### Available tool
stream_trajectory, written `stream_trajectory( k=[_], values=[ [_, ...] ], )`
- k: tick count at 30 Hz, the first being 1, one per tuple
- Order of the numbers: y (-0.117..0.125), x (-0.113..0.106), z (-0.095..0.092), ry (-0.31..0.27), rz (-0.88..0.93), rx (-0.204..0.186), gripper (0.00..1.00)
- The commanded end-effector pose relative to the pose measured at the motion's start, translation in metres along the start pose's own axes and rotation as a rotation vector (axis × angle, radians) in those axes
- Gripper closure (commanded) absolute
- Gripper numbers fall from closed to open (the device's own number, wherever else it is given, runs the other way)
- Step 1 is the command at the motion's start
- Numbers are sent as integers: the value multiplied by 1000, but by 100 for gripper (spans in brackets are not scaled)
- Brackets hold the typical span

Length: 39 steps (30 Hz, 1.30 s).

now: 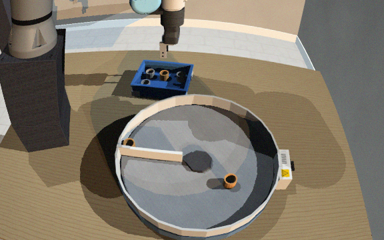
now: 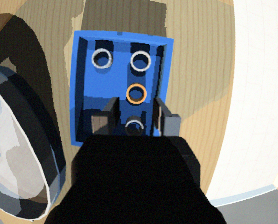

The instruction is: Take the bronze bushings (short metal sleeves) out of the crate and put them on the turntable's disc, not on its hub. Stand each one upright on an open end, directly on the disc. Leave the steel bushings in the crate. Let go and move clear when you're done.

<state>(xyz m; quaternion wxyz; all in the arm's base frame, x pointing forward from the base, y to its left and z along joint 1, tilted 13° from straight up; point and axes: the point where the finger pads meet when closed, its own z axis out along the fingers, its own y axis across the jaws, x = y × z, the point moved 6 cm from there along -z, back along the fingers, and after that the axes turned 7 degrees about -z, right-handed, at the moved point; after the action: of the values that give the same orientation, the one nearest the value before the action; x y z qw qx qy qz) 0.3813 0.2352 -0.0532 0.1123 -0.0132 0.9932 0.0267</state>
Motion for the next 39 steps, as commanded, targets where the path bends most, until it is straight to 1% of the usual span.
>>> stream_trajectory(
  k=[1,11,14,21,39],
  values=[
    [0,0,5,-1,0,0,24],
    [0,-1,44,-1,0,0,24],
    [1,-1,54,-1,0,0,24],
    [1,-1,59,-1,0,0,24],
    [1,-1,59,-1,0,0,24]
  ],
)
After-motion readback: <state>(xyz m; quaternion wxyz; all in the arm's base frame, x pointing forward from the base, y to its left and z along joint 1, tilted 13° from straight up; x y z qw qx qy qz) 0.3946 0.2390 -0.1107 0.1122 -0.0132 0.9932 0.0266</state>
